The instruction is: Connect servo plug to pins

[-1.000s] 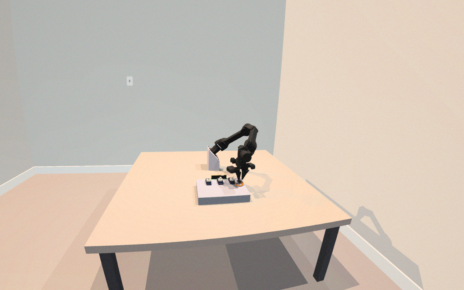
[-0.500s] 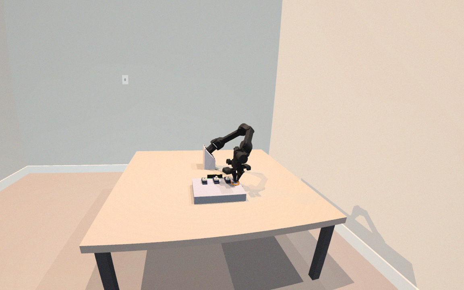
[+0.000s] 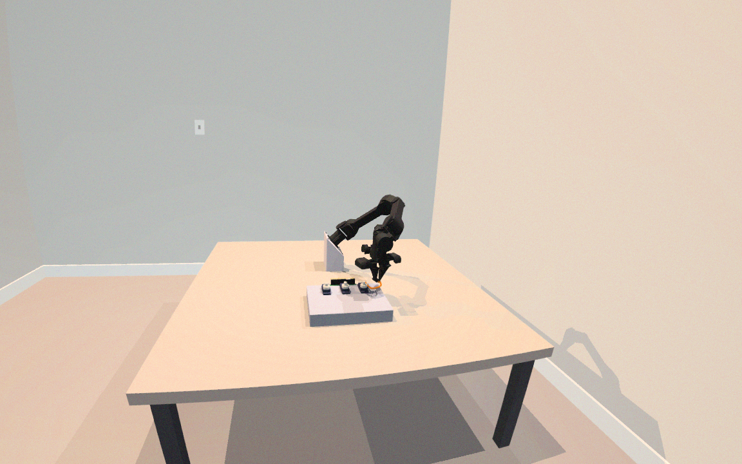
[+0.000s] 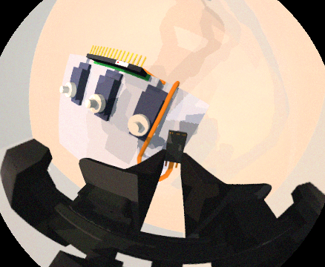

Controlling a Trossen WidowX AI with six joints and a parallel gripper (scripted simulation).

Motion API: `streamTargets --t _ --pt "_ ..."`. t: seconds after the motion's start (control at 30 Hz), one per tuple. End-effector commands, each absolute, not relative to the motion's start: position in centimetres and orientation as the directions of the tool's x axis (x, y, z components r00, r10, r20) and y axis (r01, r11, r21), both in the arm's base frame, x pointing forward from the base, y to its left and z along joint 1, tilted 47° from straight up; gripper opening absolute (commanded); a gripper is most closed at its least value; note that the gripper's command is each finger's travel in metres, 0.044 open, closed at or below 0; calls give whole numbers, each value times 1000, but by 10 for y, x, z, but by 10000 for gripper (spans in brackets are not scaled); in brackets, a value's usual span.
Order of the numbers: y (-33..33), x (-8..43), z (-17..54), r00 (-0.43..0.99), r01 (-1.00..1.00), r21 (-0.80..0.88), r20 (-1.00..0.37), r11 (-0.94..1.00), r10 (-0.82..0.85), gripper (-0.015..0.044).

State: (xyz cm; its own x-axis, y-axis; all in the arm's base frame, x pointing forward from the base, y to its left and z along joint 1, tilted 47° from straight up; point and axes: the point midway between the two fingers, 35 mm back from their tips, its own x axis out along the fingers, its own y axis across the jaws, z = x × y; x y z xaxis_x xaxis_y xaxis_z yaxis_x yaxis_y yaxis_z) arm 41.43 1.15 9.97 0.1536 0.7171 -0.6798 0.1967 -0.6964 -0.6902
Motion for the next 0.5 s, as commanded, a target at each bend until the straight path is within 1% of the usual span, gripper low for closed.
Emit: streamTargets --t 0.0,0.17,0.47 --pt "0 412 112 160 204 -687 -680 -698 716 0" --pt "-2 410 110 160 251 -673 -680 -696 715 0" --pt "-10 397 101 159 491 -571 -684 -658 712 0"
